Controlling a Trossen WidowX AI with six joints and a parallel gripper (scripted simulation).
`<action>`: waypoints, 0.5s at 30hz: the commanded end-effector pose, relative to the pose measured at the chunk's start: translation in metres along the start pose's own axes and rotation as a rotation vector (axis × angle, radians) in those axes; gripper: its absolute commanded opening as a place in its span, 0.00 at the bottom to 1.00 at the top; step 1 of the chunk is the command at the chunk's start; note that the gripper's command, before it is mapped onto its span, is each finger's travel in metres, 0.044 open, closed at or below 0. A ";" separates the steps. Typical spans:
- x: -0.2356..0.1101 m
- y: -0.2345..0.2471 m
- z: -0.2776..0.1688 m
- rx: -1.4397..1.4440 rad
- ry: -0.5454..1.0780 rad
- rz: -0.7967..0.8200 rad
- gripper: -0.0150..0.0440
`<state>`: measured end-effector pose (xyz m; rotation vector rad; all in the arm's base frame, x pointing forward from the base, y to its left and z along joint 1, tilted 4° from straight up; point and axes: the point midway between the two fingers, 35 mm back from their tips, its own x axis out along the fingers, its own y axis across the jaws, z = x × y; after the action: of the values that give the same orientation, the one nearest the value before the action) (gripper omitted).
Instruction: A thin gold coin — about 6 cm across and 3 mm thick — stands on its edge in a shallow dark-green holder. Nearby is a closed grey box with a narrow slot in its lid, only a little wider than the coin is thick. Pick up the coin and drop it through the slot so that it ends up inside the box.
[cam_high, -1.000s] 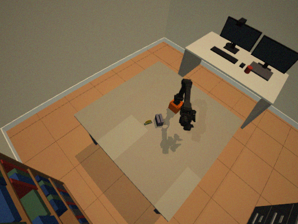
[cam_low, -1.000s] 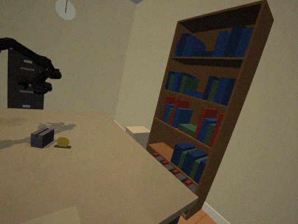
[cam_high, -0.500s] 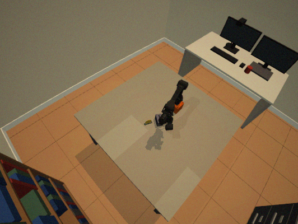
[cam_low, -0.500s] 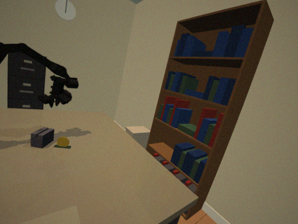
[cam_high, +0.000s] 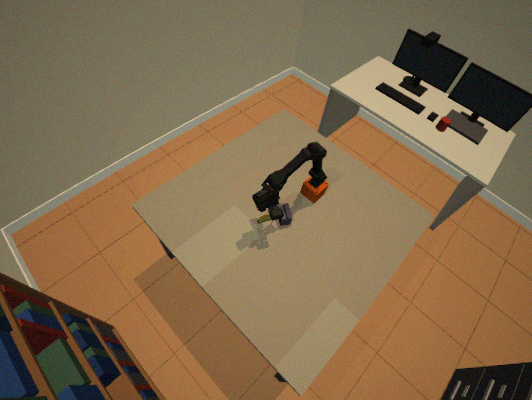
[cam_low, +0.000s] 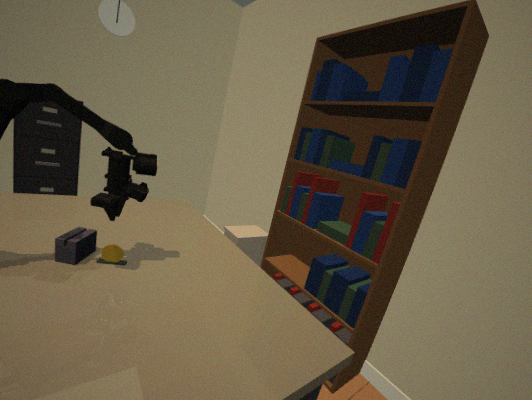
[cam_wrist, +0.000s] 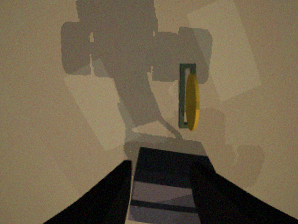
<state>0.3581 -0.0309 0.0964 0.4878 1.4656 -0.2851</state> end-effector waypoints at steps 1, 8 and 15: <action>0.005 -0.035 0.017 -0.084 -0.016 -0.073 0.53; 0.008 -0.030 0.016 -0.084 -0.016 -0.072 0.53; 0.040 -0.036 0.017 -0.084 -0.016 -0.072 0.53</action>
<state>0.3608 -0.0643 0.0642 0.3736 1.4646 -0.2817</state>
